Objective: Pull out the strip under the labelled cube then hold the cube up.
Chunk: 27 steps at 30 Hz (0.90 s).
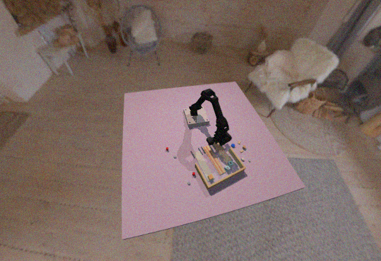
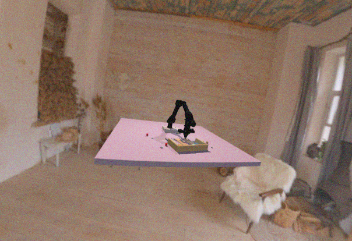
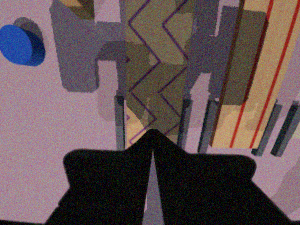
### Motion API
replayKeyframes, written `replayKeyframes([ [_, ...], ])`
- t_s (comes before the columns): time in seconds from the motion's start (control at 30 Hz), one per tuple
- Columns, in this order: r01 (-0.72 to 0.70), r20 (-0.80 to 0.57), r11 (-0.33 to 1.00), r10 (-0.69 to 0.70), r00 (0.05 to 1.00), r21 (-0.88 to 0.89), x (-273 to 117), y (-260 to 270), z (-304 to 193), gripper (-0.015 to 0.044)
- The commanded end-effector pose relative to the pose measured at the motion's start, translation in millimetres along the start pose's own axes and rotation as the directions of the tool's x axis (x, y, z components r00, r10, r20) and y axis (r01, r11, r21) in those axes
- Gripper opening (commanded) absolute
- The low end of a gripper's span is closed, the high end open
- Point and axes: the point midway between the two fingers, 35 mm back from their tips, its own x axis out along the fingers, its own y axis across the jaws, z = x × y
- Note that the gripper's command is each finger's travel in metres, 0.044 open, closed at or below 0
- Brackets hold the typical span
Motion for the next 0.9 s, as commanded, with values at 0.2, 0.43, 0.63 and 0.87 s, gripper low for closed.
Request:
replayKeyframes([
  [0.2, -0.001, -0.015, 1.000, 0.001, 1.000, 0.003, 3.3, 0.2, -18.8, 0.0000],
  [0.43, -0.001, -0.015, 1.000, 0.001, 1.000, 0.003, 3.6, 0.3, -29.7, 0.0000],
  [0.63, -0.001, -0.016, 1.000, 0.001, 1.000, 0.003, 3.9, 0.4, -38.8, 0.0000],
  [0.87, -0.001, -0.017, 1.000, 0.001, 1.000, 0.003, 4.3, 0.4, -49.8, 0.0000],
])
